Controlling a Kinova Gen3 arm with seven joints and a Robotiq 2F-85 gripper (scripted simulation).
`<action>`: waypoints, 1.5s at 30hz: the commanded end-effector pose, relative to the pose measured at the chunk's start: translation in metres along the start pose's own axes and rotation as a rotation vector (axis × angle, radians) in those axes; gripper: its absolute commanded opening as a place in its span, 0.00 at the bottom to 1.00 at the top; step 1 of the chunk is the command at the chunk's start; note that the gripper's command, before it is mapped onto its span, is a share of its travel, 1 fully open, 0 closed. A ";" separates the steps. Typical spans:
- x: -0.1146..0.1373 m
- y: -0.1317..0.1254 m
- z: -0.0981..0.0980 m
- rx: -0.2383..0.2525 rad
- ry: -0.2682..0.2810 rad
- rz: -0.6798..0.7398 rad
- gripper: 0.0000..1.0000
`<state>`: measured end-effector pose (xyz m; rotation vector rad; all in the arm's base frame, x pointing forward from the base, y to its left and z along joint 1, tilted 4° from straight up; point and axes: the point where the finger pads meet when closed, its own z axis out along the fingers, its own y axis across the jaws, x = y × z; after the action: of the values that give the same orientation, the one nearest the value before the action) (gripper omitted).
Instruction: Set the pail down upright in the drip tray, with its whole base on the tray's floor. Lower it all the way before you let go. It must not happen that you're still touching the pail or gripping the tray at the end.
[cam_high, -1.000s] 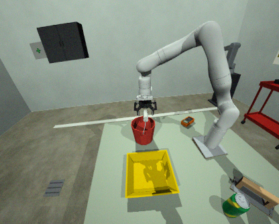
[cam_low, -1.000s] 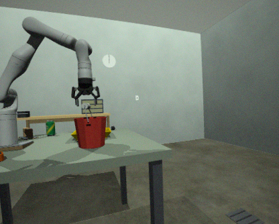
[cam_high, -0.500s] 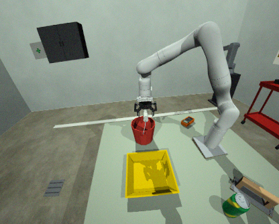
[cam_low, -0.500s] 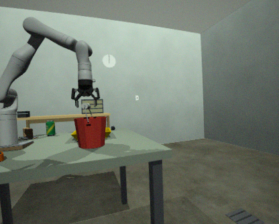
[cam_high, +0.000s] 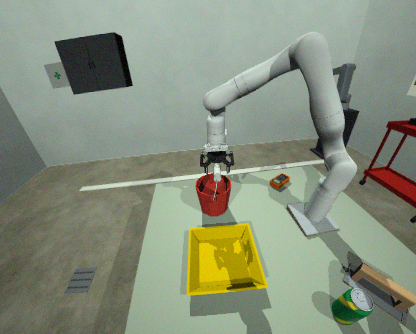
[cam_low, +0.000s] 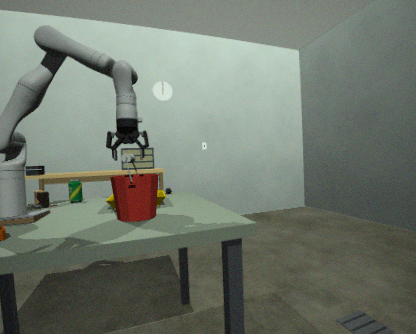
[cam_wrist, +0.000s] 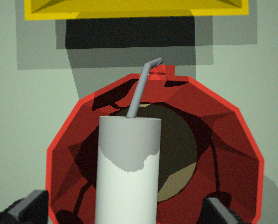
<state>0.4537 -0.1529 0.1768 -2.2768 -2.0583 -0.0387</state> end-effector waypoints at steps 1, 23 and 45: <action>0.000 0.000 -0.001 -0.002 0.000 0.000 1.00; 0.000 0.000 -0.001 -0.002 0.000 0.000 0.10; 0.000 0.000 -0.001 -0.002 0.000 0.000 0.10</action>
<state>0.4539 -0.1529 0.1772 -2.2772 -2.0588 -0.0393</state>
